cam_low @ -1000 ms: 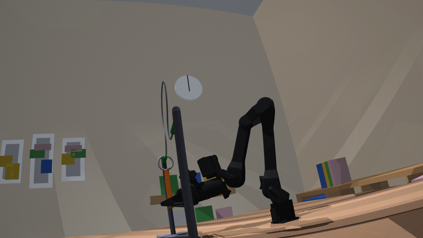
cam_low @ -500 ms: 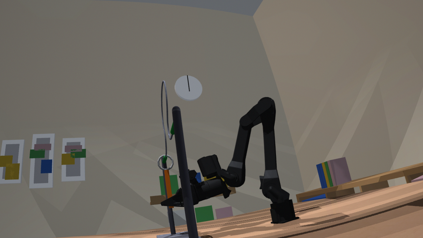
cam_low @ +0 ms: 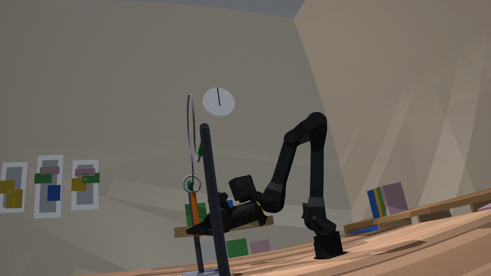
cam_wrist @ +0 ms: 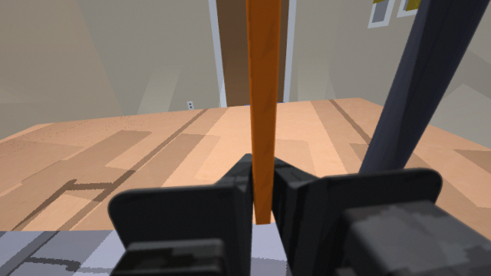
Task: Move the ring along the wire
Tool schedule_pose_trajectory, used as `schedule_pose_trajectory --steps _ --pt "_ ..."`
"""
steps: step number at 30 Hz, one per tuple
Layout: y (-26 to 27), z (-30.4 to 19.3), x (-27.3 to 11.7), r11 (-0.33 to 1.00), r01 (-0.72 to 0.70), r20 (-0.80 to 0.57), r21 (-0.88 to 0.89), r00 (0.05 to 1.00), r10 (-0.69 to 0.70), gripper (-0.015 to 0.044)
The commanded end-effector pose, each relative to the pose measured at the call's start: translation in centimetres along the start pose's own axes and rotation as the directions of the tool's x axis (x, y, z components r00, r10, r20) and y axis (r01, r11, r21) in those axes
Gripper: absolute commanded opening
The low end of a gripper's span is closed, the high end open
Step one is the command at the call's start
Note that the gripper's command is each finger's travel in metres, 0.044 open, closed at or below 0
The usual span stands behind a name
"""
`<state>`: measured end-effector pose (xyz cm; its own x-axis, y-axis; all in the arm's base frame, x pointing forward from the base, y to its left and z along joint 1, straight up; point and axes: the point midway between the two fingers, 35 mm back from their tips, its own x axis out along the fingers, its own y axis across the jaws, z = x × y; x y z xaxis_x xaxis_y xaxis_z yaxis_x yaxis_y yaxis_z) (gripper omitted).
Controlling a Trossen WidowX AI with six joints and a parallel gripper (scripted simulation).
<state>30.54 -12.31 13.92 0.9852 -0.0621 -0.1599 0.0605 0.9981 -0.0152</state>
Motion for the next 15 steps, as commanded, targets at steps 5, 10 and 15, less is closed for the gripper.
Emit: schedule_pose_trajectory --steps 5,10,15 --pt "-0.06 0.08 0.04 1.0 0.003 0.0 0.003 1.0 -0.003 -0.015" --pt "-0.06 0.08 0.04 1.0 0.003 0.0 0.003 1.0 -0.003 -0.015" --pt "0.09 0.08 0.04 1.0 0.002 0.0 0.003 1.0 -0.002 -0.015"
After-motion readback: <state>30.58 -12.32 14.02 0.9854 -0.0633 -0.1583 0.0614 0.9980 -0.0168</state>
